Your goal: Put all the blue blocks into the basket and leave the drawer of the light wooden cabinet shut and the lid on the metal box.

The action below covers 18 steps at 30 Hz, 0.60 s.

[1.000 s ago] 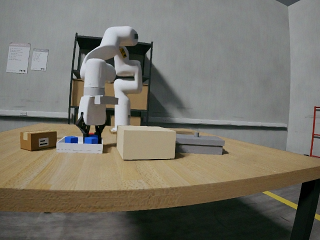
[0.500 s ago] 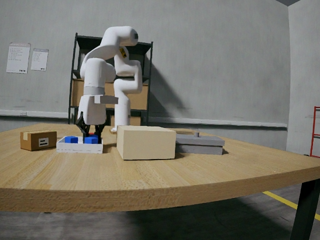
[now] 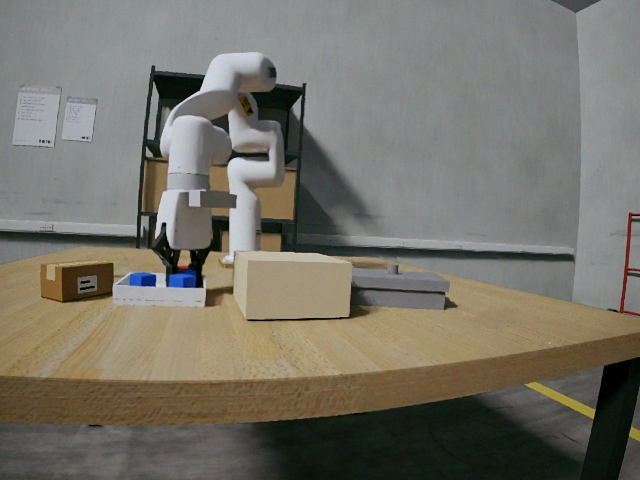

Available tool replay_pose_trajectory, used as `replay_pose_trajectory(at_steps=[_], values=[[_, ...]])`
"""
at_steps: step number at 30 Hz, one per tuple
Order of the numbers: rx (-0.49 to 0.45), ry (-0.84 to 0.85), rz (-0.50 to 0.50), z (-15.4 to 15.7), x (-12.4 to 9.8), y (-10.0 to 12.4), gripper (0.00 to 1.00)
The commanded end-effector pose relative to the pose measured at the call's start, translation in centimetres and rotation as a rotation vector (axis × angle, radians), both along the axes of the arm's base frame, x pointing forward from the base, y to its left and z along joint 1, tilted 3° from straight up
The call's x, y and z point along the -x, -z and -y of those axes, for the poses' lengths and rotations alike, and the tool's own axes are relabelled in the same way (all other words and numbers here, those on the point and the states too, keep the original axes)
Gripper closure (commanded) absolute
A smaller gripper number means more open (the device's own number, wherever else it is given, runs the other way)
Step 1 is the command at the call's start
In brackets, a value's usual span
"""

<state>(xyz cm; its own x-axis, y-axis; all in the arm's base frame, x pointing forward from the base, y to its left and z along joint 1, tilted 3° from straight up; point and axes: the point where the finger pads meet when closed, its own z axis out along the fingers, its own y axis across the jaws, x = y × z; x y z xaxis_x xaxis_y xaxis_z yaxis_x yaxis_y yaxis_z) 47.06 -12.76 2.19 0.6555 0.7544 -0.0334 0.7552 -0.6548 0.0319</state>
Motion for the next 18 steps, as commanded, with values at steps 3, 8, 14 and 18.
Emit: replay_pose_trajectory(at_steps=[3,8,14,18], values=[[0.001,0.000,0.005,0.0,-0.2,-0.6,0.48],[0.001,0.000,0.005,0.0,-0.2,-1.6,0.48],[0.001,0.000,0.005,-0.1,-0.2,-2.9,0.48],[0.001,0.000,0.005,-0.2,-0.1,-4.4,0.48]])
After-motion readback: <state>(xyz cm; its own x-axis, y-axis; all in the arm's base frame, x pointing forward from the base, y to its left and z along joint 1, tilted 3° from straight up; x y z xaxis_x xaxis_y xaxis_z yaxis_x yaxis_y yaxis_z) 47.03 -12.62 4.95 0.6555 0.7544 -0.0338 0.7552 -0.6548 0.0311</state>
